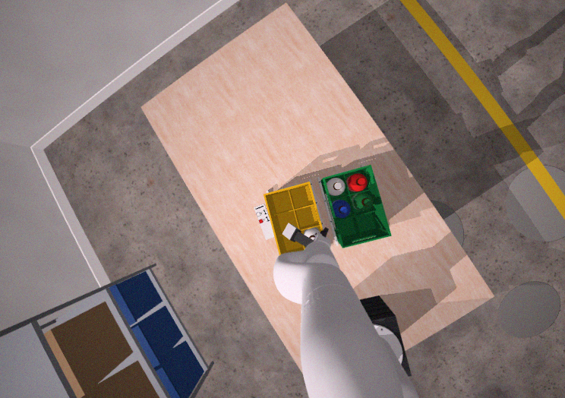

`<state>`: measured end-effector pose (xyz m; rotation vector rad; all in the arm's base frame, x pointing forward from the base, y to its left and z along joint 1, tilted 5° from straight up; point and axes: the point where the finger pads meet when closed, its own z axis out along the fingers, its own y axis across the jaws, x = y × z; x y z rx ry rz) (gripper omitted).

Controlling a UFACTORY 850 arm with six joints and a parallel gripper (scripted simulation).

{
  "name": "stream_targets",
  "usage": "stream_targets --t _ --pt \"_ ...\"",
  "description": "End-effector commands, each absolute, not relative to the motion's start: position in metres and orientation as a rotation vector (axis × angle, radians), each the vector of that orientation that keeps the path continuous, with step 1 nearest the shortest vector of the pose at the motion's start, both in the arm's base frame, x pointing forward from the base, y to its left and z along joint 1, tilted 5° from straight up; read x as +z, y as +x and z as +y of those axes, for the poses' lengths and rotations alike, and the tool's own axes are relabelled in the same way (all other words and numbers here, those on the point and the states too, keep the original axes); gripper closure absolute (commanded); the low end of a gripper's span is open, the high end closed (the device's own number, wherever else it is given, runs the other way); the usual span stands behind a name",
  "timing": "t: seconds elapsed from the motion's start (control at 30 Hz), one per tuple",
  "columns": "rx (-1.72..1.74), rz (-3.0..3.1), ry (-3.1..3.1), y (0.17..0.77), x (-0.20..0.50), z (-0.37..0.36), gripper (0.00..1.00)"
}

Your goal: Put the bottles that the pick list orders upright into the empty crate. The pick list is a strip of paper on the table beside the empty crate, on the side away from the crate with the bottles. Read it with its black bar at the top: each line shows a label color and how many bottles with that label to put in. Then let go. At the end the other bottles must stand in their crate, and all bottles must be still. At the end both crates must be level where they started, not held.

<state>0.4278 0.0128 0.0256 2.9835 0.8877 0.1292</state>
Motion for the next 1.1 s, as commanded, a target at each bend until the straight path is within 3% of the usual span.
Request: stream_targets --t 0.0,1.07 --pt "0.112 0.883 2.970 0.428 0.034 0.013 0.35" --pt "0.110 0.883 2.971 0.427 0.060 0.013 0.35"
